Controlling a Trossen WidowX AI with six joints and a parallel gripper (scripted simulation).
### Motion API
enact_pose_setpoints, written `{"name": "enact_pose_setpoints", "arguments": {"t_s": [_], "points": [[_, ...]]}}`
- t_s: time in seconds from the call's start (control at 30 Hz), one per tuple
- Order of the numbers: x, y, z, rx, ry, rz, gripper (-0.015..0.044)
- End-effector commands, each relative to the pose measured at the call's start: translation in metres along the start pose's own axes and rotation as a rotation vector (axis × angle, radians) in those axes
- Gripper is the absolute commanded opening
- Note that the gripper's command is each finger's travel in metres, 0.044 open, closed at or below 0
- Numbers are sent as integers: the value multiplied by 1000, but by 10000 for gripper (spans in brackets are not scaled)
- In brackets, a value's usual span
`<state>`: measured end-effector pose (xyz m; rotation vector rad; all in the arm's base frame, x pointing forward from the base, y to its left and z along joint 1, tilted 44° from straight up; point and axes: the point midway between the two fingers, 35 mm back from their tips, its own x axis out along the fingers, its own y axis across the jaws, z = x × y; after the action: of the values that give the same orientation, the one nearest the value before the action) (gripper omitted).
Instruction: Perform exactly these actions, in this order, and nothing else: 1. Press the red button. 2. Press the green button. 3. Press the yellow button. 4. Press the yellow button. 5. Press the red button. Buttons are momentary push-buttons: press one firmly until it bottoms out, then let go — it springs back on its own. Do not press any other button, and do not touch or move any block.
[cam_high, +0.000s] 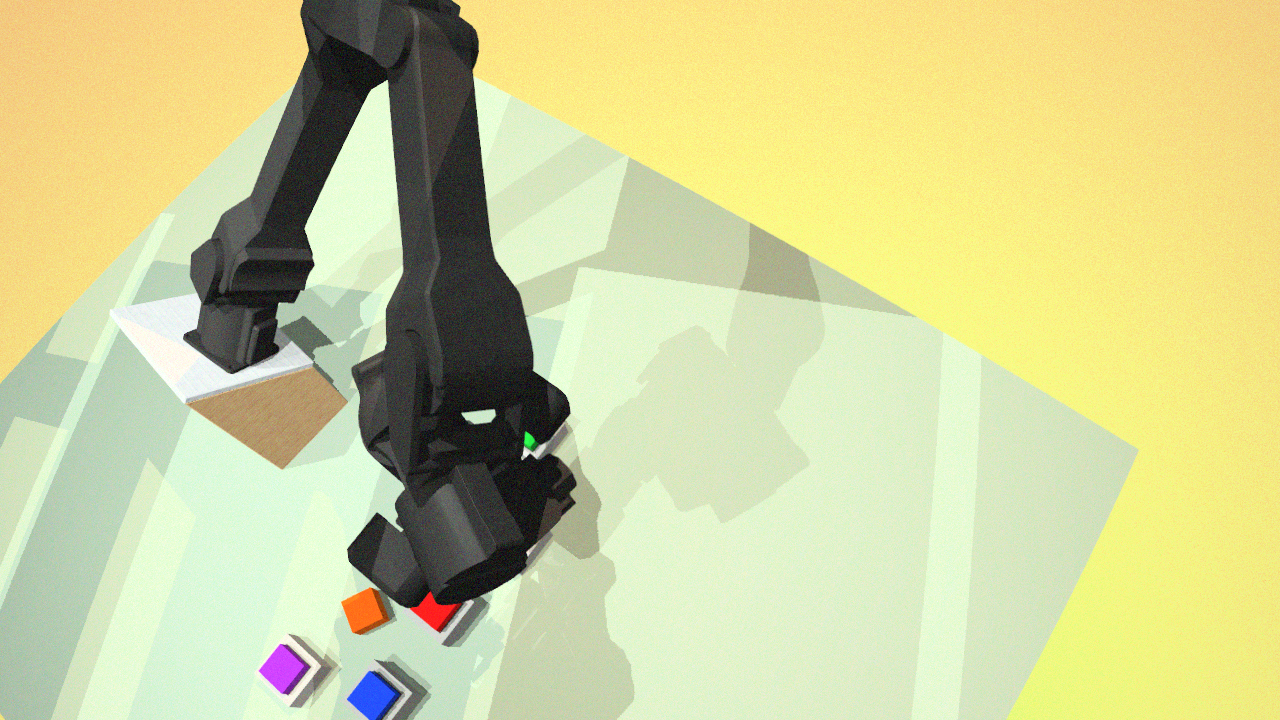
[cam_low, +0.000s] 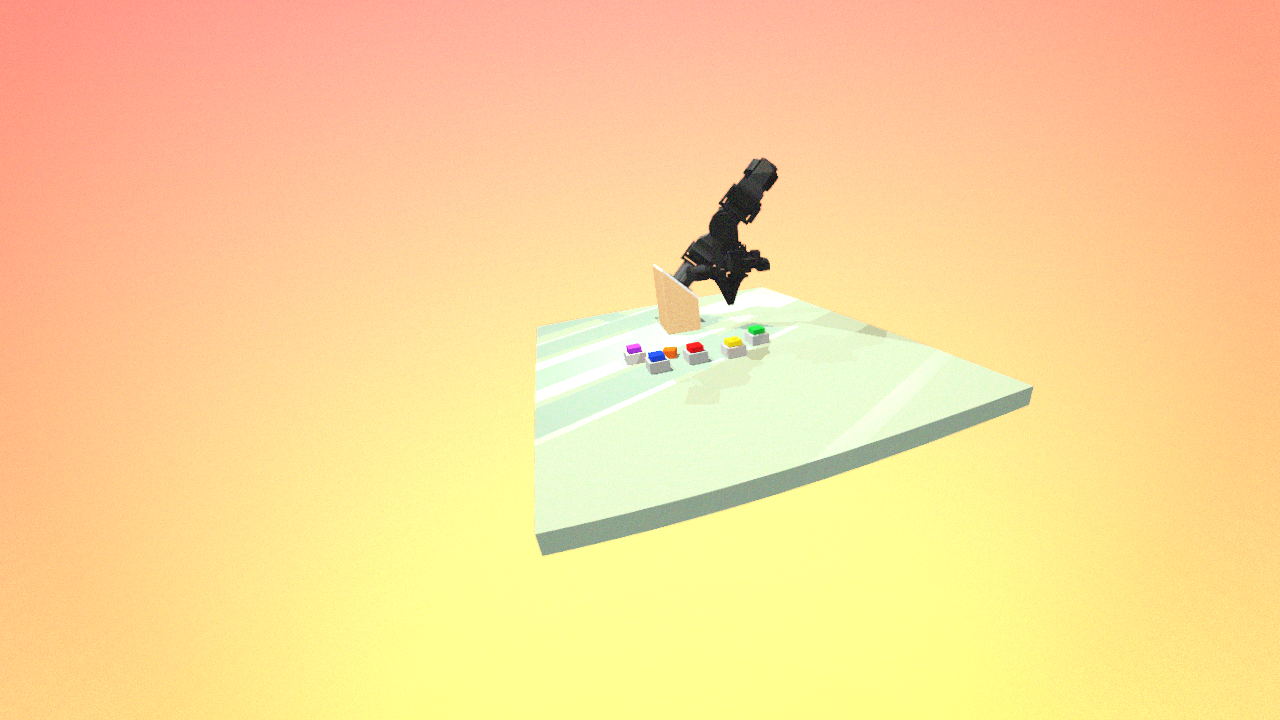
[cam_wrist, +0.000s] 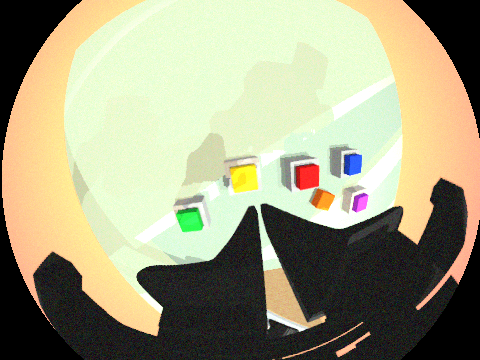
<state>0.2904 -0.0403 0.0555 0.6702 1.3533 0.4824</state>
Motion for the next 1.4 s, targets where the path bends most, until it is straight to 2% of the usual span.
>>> {"name": "enact_pose_setpoints", "arguments": {"t_s": [0.0, 0.13, 0.2, 0.4, 0.5, 0.57, 1.37], "points": [[-4, -21, -1, -1, 6, -6, 20], [-4, -83, -12, -2, 6, -8, 20], [-4, -93, -14, -2, 6, -7, 20], [0, -93, -14, -2, 6, -7, 20], [45, -93, -14, -2, 5, -6, 20], [58, -92, -15, -3, 5, -4, 20], [88, -92, -15, -2, 5, -3, 20]]}}
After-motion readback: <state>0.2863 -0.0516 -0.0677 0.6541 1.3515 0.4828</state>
